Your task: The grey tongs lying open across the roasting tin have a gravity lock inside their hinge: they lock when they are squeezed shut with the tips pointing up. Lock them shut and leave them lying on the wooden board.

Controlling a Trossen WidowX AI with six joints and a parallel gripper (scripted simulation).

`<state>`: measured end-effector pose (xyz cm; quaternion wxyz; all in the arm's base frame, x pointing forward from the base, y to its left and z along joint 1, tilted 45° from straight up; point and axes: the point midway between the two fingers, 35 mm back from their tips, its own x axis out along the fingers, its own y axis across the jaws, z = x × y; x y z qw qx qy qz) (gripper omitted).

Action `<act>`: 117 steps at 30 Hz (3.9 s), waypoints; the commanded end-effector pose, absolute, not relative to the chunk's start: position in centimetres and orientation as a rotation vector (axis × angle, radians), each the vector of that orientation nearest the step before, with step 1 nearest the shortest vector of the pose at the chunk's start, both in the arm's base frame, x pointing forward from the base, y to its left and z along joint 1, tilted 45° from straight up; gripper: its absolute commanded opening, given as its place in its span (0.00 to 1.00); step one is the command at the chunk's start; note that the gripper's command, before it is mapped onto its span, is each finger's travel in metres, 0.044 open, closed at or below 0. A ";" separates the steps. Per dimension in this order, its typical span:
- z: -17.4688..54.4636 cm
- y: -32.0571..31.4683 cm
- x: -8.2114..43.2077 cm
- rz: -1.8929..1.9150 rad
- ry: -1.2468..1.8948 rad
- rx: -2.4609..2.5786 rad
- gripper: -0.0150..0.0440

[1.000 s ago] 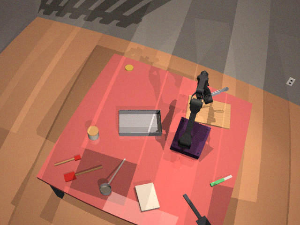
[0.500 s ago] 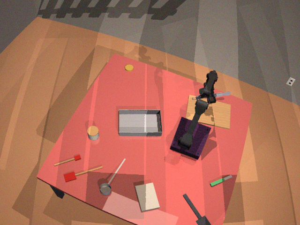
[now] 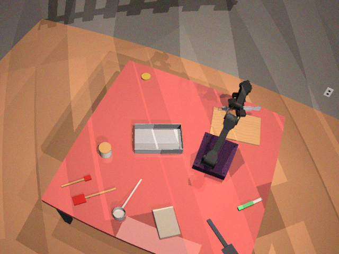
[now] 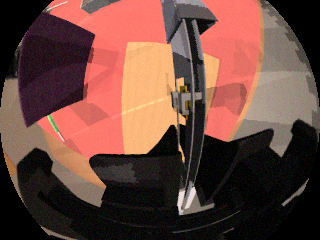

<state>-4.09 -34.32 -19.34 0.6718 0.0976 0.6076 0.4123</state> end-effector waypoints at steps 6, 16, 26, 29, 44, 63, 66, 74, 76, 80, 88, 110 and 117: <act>-19.9 -34.1 -4.1 0.922 1.363 0.213 0.00; -21.2 -33.2 -4.2 0.917 1.364 0.208 0.00; -22.6 -32.2 -4.3 0.912 1.365 0.202 0.00; -23.0 -31.9 -4.3 0.911 1.366 0.201 0.00; -24.8 -30.2 -4.4 0.904 1.367 0.193 0.00; -26.8 -27.8 -4.5 0.895 1.369 0.184 0.00; -27.1 -27.5 -4.5 0.894 1.369 0.182 0.00; -27.6 -26.7 -4.5 0.891 1.370 0.180 0.00; -27.6 -26.7 -4.5 0.891 1.370 0.180 0.00; -27.5 -26.9 -4.5 0.887 1.370 0.182 0.13; -27.5 -26.9 -4.5 0.887 1.370 0.182 0.49; -23.3 -30.4 2.2 0.893 1.350 0.184 1.00; -17.7 -31.9 10.6 0.909 1.320 0.219 1.00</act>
